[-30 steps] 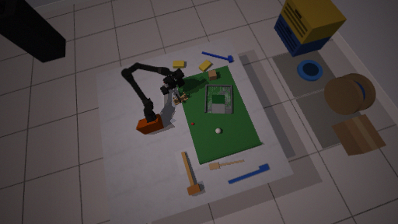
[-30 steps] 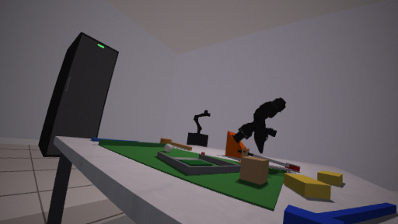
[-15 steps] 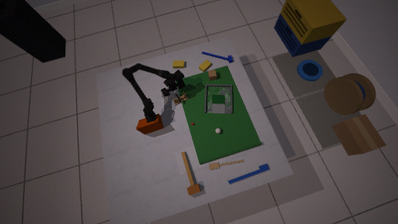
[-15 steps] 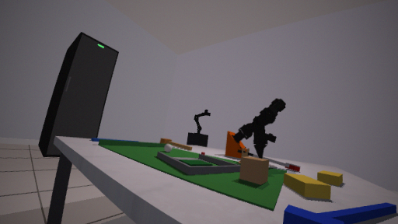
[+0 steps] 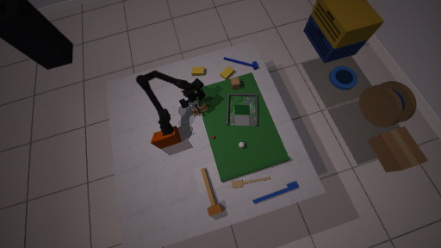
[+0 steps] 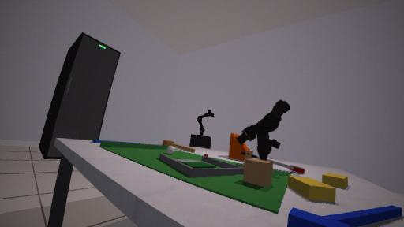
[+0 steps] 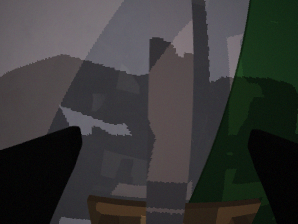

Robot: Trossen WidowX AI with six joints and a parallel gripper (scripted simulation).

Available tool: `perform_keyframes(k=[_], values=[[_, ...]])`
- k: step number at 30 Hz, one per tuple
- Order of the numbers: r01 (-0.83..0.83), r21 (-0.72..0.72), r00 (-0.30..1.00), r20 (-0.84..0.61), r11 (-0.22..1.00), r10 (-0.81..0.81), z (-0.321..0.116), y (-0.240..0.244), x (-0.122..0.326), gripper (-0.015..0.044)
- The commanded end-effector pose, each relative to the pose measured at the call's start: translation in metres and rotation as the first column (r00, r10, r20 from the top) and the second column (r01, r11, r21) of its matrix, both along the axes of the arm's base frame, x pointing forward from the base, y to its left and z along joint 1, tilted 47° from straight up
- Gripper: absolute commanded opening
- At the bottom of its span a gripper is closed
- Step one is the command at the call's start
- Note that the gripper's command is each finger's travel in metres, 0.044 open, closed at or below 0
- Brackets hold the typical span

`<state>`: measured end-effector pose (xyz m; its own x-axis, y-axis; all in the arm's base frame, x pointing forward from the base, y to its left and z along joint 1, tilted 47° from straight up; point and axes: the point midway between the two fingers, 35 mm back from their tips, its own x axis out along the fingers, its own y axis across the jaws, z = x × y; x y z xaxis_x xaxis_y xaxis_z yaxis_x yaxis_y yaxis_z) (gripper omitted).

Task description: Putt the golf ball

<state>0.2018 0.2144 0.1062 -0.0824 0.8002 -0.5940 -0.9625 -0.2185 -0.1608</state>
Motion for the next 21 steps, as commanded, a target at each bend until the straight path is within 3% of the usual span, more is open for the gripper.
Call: perform_keyframes(k=[1, 16, 21], values=[[0.003, -0.006, 1.000, -0.004, 1.000, -0.003, -0.0037, 0.0016, -0.0006, 0.0440], [0.000, 0.000, 1.000, -0.001, 1.000, 0.000, -0.0007, 0.0006, -0.0002, 0.0046], [0.000, 0.000, 1.000, -0.001, 1.000, 0.000, -0.0007, 0.0006, -0.0002, 0.0013]])
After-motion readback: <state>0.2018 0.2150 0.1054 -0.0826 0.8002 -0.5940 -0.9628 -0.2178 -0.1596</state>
